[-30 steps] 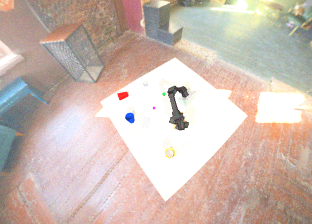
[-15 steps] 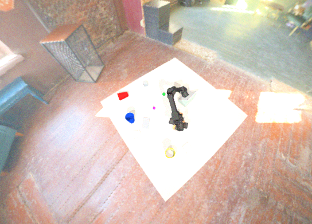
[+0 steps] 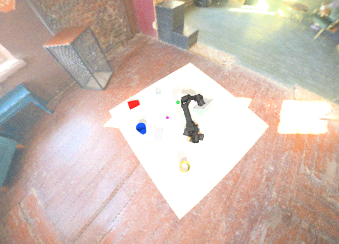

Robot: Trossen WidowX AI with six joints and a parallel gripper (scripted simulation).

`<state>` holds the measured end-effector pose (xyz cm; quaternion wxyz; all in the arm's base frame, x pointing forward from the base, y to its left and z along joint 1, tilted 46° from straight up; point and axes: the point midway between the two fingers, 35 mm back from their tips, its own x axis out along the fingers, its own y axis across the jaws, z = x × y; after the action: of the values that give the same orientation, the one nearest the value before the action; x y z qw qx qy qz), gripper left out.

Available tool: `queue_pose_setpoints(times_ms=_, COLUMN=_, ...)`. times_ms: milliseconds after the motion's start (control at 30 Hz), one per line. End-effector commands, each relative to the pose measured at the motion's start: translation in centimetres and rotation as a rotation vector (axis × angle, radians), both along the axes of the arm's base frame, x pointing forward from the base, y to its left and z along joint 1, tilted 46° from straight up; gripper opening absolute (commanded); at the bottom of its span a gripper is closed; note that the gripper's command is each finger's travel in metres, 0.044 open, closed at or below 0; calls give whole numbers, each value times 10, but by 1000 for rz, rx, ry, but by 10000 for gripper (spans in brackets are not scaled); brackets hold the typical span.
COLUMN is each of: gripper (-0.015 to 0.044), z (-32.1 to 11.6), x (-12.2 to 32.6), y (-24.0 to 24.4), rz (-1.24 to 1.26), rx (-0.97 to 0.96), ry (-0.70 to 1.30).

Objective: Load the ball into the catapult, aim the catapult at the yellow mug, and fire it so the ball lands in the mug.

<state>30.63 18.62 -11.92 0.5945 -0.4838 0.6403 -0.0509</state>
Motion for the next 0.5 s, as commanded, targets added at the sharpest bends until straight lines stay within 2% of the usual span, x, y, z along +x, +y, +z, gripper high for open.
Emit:
queue_pose_setpoints(times_ms=0, gripper=53, z=0, x=0, y=1, rz=-1, rx=1, ry=-2)
queue_pose_setpoints(times_ms=467, gripper=420, z=6, x=0, y=8, rz=-1, rx=2, ry=-2)
